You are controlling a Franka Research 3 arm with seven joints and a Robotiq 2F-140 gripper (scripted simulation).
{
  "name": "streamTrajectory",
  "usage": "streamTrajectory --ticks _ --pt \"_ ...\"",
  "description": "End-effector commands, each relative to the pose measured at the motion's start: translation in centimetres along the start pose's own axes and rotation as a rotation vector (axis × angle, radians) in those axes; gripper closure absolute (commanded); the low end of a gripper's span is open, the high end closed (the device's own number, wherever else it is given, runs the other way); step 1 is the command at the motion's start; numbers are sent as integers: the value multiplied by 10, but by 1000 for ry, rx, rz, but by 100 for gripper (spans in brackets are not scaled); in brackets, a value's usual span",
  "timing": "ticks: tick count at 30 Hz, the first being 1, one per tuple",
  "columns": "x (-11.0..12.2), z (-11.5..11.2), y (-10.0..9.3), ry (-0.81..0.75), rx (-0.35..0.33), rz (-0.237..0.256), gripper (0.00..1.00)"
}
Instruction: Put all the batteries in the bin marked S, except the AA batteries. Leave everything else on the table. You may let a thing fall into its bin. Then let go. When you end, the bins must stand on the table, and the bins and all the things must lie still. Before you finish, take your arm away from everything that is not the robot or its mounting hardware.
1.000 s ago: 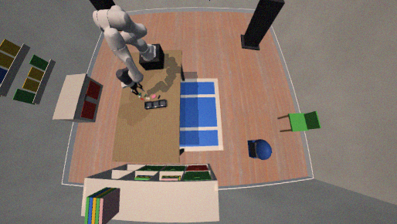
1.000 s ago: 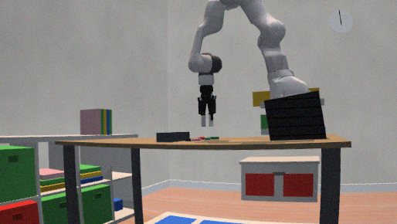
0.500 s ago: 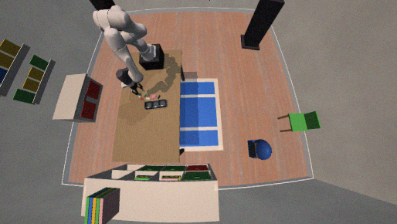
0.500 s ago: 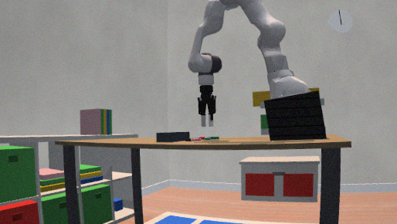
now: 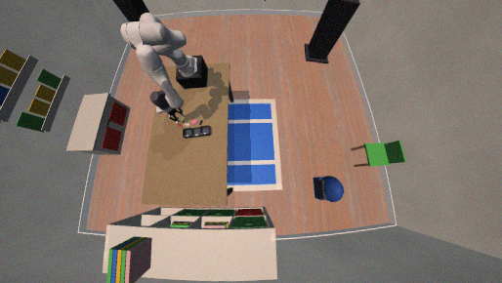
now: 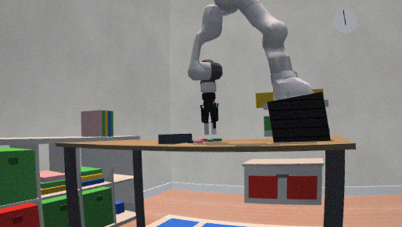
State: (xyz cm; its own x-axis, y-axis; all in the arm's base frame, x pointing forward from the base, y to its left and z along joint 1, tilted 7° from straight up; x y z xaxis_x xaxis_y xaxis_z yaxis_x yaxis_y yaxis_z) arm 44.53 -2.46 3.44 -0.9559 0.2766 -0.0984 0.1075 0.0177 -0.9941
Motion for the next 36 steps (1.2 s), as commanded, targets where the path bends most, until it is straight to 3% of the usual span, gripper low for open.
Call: streamTrajectory --ticks 1,19,31,32,36 --pt "-3 3 13 -38 -6 19 63" --pt "-5 3 35 -38 -6 19 63" --pt "-5 2 35 -38 -6 19 63" --pt "-5 2 35 -38 -6 19 75" --pt "-5 2 35 -38 -6 19 75"
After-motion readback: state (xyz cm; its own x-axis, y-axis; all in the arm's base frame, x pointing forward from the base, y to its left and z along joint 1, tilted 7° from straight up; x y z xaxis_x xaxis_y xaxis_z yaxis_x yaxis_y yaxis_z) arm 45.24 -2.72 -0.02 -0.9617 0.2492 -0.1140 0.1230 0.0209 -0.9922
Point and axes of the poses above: the point where the finger pads meet when closed, its own y axis out along the fingers, its own x axis across the jaws, z = x × y, the point moved 10 cm from there along -y, back along the fingers, and after that the axes turned 6 degrees about -y, right-handed, at the moved point
